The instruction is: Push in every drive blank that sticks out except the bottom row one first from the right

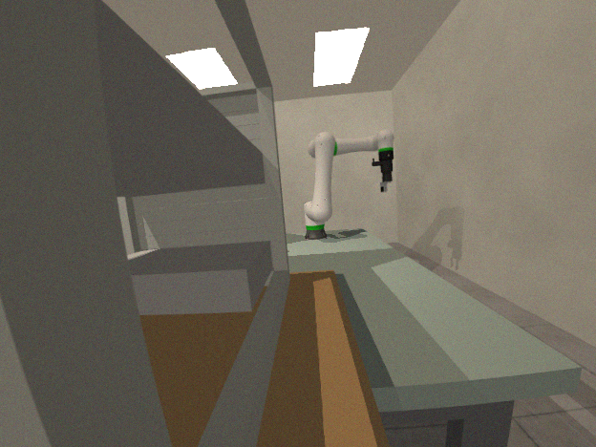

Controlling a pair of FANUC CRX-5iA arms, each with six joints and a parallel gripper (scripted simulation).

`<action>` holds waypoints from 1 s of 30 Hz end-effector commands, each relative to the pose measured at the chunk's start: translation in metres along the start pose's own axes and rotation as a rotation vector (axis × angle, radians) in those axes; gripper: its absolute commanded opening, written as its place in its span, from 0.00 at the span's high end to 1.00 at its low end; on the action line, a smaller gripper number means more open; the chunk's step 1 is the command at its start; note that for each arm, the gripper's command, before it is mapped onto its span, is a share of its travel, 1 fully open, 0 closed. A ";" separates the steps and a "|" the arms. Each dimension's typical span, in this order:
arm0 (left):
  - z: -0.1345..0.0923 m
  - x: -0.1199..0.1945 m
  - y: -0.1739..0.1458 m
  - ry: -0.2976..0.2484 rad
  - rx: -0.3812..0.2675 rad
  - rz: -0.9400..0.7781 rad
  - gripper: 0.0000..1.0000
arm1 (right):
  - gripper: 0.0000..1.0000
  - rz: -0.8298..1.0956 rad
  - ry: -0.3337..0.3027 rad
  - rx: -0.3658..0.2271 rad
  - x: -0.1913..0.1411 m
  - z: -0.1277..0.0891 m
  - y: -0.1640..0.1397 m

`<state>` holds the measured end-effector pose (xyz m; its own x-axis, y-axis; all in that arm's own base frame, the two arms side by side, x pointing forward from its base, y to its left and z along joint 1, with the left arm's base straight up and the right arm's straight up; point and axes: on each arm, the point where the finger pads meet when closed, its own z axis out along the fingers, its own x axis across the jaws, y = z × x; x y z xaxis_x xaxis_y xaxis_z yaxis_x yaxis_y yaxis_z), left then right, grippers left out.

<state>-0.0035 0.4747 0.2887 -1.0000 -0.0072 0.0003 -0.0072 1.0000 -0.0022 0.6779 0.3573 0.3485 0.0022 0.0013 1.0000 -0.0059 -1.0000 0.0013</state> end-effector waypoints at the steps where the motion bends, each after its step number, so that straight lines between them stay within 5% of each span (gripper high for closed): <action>1: -0.001 0.000 0.000 0.000 -0.002 0.000 0.00 | 1.00 0.001 0.002 0.000 0.002 0.000 0.000; 30: -0.001 0.000 0.000 0.000 -0.002 0.000 0.00 | 1.00 0.001 0.002 0.000 0.002 0.006 0.000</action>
<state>-0.0035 0.4747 0.2887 -1.0000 -0.0072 0.0003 -0.0072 1.0000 -0.0022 0.6825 0.3573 0.3485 0.0022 0.0012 1.0000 -0.0058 -1.0000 0.0013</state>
